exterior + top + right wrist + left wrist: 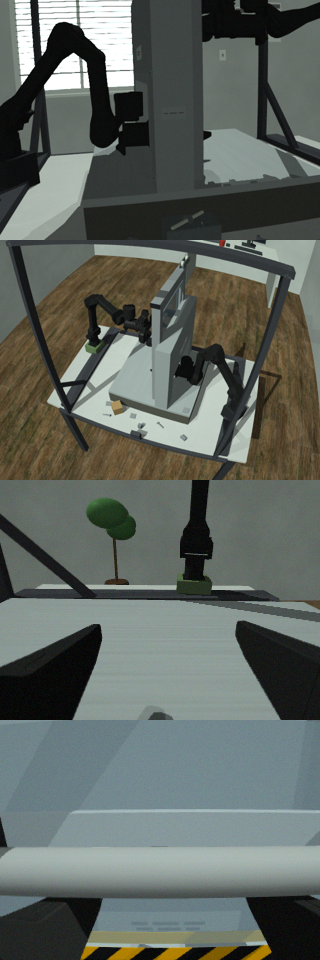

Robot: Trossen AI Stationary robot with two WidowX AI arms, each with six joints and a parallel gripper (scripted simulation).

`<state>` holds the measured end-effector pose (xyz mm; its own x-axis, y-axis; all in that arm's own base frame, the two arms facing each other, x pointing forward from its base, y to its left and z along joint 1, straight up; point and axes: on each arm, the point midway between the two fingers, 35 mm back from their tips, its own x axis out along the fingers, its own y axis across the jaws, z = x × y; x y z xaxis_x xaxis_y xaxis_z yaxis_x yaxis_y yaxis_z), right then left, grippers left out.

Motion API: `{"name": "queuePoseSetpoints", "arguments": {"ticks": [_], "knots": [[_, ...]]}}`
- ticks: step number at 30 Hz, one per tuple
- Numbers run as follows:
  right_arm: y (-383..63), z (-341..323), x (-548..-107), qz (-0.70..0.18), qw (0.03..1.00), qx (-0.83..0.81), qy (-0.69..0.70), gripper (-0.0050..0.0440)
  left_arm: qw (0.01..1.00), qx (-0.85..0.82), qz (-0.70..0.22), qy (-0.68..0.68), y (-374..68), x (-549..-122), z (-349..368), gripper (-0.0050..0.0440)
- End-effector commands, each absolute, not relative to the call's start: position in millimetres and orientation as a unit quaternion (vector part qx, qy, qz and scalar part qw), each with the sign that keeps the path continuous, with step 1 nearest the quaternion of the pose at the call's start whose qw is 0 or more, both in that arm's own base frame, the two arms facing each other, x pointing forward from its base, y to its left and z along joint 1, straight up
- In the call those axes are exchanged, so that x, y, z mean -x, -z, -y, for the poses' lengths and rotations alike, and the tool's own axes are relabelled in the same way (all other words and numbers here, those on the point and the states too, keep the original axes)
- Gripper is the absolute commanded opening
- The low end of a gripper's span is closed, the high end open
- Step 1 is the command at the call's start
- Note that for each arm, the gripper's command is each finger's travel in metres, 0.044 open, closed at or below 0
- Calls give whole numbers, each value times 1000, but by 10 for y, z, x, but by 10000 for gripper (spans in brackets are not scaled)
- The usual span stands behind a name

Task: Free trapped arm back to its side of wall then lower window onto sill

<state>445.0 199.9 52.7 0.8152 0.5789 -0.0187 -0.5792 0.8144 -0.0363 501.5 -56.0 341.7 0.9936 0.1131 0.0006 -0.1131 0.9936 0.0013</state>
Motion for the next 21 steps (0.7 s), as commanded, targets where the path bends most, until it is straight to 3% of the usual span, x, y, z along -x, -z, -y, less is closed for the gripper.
{"name": "queuePoseSetpoints", "arguments": {"ticks": [1, 13, 21], "knots": [[-545, -1991, -4431, 1, 952, 23, -305, 400, 993, 22, 107, -50, -4409, -4850, 536, 400], [-534, -1998, -4432, 0, 952, 23, -305, 400, 993, 22, 107, -50, -4498, -4839, 534, 400], [-626, -1812, -4205, 5, 952, 23, -304, 400, 993, 22, 107, -50, -4601, -4824, 532, 400]]}}
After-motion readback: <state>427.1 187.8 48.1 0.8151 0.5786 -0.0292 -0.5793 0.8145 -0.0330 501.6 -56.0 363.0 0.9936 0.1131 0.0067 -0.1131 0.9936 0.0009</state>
